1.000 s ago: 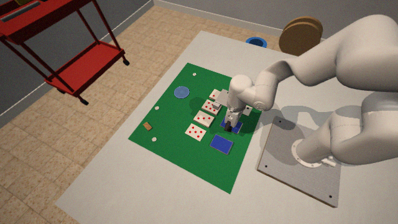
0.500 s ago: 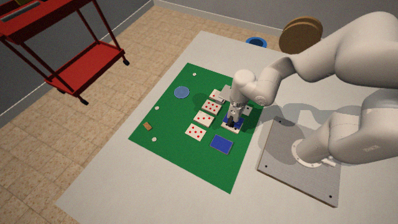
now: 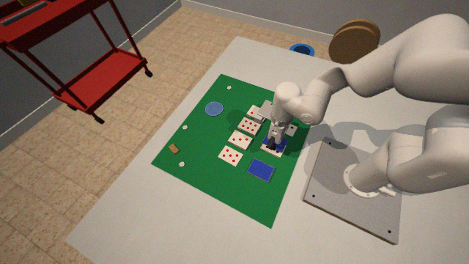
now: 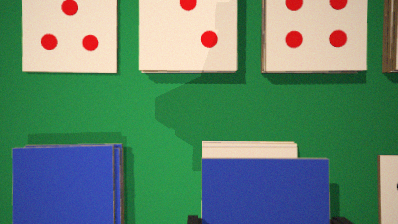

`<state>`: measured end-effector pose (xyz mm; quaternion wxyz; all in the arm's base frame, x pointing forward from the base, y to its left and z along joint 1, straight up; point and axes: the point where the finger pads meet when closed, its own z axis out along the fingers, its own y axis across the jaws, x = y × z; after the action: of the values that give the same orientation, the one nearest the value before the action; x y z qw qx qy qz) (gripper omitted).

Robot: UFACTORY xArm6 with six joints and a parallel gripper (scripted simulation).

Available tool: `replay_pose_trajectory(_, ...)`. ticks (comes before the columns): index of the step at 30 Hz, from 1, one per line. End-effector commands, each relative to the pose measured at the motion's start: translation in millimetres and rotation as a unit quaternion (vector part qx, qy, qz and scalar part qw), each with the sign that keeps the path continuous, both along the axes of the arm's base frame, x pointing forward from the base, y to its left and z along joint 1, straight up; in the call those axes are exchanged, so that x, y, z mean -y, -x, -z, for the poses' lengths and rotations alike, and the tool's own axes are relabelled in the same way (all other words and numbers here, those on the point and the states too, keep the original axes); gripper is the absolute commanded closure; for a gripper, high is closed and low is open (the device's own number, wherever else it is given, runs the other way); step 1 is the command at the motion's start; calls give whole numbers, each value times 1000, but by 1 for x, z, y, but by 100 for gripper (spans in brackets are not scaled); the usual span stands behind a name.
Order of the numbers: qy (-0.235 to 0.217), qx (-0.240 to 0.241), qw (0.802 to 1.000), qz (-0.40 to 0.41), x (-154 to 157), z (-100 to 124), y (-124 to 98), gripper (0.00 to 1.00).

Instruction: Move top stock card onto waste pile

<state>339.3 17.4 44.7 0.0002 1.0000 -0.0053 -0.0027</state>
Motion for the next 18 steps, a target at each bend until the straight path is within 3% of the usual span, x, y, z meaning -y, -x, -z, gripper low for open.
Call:
replay_pose_trajectory(1, 0, 2, 1000, 0, 0, 2, -1, 27)
replay_pose_trajectory(18, 0, 2, 1000, 0, 0, 27, -1, 27)
